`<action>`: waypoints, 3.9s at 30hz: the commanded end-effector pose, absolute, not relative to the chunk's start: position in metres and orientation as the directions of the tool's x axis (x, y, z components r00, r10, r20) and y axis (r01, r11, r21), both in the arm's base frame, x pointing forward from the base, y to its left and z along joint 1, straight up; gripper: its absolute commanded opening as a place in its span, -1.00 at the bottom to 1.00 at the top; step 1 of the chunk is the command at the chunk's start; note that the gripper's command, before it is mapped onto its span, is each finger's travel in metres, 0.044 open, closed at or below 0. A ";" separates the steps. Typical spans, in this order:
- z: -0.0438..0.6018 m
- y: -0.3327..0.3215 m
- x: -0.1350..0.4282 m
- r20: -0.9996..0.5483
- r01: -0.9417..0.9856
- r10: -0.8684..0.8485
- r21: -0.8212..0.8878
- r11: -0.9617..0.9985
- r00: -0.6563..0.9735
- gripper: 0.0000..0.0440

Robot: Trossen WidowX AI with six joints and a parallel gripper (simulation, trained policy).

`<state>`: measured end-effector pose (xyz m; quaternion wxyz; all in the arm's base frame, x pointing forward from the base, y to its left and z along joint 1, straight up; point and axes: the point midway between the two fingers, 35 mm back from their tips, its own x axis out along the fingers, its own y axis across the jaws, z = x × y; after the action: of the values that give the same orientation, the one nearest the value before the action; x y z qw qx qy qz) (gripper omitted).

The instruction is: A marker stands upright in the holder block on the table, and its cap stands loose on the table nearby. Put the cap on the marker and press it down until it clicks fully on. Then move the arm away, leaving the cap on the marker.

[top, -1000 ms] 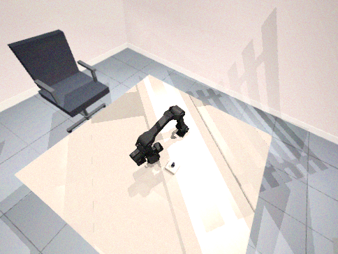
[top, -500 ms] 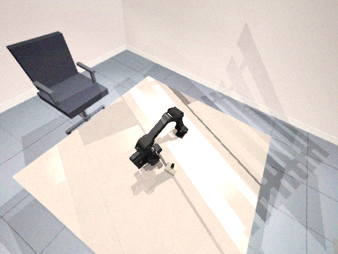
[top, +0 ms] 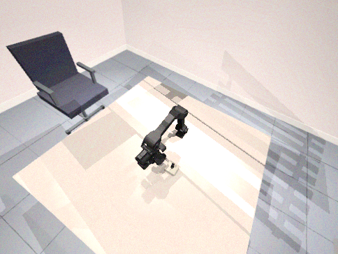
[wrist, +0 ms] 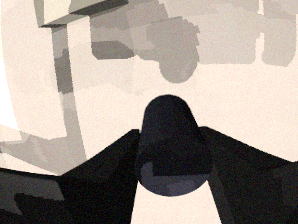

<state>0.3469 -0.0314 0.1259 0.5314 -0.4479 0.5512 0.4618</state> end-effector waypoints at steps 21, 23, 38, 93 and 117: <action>0.171 0.072 0.305 -0.998 -0.997 0.014 0.066 0.028 -0.066 -0.86; 0.172 0.077 0.301 -0.998 -0.998 0.014 0.068 0.018 -0.068 -0.88; 0.158 0.092 0.294 -0.996 -0.996 0.007 0.088 -0.012 -0.088 -1.00; 0.077 0.091 0.287 -0.991 -0.977 -0.007 0.134 -0.168 -0.135 -0.76; 0.073 0.083 0.290 -0.996 -0.957 -0.028 0.087 -0.275 -0.083 -0.55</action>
<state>0.2944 0.0911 0.0876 0.4205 -0.5456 0.4366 0.5787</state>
